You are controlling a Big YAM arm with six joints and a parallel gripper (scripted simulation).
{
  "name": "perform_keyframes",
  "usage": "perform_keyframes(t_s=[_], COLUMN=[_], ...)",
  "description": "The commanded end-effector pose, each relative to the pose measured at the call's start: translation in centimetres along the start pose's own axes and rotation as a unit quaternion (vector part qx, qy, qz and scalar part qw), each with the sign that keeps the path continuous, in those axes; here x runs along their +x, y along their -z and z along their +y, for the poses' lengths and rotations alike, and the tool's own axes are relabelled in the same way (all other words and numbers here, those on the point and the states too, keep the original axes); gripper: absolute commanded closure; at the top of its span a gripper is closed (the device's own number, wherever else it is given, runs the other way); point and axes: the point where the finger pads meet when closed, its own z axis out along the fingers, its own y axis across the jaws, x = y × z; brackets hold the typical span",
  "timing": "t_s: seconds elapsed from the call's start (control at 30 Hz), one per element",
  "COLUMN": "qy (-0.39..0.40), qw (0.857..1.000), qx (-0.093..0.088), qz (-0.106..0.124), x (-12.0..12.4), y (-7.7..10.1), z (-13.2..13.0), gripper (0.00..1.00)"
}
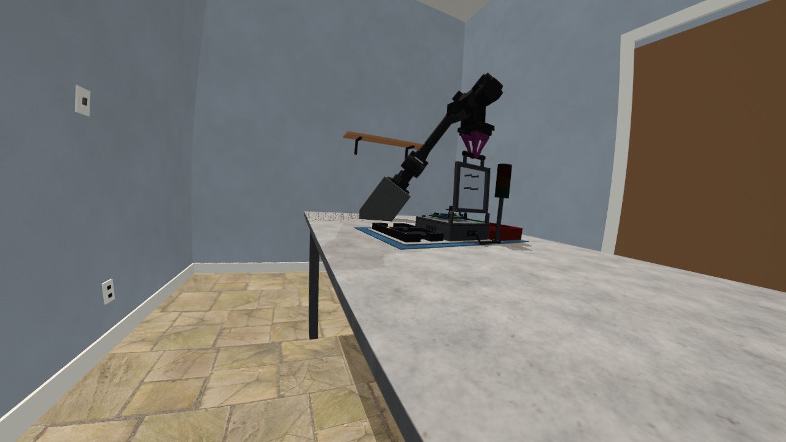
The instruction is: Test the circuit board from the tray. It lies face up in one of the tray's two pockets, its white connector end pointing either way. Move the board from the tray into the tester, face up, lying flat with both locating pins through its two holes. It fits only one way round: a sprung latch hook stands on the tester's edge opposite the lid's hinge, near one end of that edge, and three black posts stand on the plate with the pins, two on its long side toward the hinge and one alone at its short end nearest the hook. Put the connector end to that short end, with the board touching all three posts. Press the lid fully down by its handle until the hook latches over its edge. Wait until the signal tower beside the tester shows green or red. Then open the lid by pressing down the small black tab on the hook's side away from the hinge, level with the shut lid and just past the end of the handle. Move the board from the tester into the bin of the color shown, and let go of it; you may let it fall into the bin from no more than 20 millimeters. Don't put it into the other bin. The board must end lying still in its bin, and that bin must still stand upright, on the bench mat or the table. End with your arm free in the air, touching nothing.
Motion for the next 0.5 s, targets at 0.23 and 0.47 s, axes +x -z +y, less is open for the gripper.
perform_keyframes(t_s=[0.23,0.47], qy=[-0.003,0.002], qw=[1.0,1.0], qx=[0.003,0.006], qz=[-0.009,-0.007], x=[-0.2,0.3], y=[1.1,0.3], z=[-4.0,-5.4], gripper=[1.0,1.0])
